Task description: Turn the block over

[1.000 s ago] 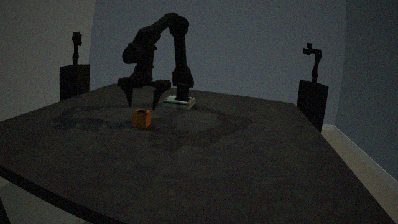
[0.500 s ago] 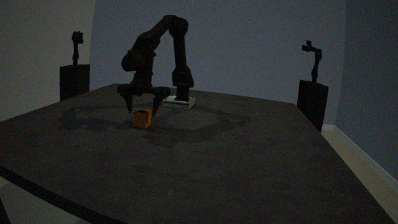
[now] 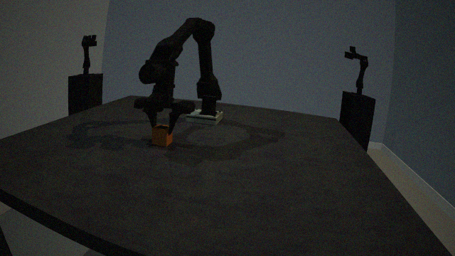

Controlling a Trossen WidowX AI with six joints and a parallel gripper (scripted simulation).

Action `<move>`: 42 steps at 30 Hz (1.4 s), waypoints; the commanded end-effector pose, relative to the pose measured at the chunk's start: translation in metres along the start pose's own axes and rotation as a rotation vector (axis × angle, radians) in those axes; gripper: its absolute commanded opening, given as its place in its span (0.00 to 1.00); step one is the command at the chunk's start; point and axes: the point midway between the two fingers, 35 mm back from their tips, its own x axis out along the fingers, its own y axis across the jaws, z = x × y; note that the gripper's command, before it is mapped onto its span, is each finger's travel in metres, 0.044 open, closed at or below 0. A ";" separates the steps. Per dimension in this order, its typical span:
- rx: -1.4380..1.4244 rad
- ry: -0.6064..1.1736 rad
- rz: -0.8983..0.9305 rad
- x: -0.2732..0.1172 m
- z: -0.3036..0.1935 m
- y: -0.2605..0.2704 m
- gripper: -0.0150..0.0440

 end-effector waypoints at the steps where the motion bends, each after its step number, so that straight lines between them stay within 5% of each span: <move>1: -0.005 0.009 0.004 0.003 -0.002 0.001 0.59; 15: -0.005 0.009 0.004 0.003 -0.002 0.001 0.43; 19: -0.005 0.009 0.004 -0.012 -0.001 0.001 0.25; 42: 0.002 -0.172 0.009 -0.021 0.001 0.000 0.25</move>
